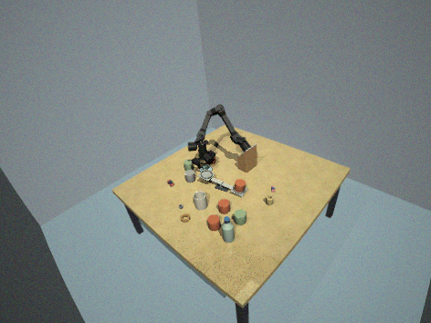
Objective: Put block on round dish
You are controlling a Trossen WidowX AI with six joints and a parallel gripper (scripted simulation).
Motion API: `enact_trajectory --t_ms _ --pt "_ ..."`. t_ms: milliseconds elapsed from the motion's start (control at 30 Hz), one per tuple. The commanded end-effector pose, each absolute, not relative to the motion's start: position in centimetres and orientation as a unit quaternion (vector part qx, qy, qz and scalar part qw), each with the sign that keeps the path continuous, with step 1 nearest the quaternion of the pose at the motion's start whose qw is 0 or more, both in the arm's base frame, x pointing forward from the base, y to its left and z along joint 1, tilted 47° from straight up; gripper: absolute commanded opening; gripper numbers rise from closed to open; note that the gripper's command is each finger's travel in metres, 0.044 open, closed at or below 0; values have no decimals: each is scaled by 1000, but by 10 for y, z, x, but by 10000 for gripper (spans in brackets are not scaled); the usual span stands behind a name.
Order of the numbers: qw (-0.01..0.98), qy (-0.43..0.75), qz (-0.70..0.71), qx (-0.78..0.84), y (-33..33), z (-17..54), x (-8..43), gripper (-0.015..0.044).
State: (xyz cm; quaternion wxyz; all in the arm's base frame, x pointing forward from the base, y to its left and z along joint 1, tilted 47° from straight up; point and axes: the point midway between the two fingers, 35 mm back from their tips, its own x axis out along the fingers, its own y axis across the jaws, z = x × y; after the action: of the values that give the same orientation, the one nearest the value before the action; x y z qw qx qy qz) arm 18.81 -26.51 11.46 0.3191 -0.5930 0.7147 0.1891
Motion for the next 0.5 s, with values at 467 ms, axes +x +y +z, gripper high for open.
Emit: enact_trajectory --t_ms 467 --pt "311 721 199 -587 -211 167 186 440"
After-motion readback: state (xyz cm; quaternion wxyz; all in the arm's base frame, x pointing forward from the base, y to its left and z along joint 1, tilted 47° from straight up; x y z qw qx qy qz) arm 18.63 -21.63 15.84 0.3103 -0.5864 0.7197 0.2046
